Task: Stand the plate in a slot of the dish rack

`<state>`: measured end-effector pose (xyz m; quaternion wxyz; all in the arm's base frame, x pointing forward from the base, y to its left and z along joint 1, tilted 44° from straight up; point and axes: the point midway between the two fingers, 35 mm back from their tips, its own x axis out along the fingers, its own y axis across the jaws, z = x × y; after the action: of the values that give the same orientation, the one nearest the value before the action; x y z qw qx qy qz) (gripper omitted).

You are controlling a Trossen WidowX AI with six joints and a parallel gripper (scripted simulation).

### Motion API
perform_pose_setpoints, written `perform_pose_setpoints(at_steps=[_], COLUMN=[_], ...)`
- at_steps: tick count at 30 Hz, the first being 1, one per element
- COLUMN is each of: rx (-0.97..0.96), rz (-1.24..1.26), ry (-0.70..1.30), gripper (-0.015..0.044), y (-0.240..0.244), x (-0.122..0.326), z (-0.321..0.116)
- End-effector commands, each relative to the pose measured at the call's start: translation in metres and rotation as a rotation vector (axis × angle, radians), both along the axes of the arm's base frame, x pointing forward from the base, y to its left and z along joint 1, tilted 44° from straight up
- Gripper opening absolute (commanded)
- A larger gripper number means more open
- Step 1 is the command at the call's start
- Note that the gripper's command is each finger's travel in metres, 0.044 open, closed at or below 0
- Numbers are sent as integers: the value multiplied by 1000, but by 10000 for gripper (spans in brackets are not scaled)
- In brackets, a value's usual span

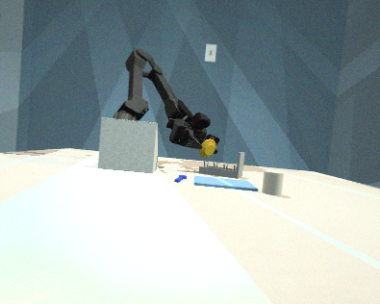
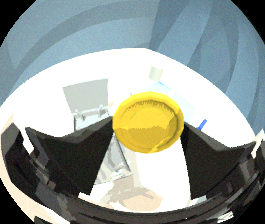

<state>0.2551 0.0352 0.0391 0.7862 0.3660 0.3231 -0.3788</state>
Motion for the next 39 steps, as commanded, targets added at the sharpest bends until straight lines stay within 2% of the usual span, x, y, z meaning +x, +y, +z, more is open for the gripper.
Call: perform_pose_setpoints(at_steps=[1,30,39], rx=[-38,-184,-184], rz=[16,105,105], ry=[-72,-619,-631], gripper=[0,0,0], y=[4,35,36], x=[1,-26,-27], z=[3,39,40])
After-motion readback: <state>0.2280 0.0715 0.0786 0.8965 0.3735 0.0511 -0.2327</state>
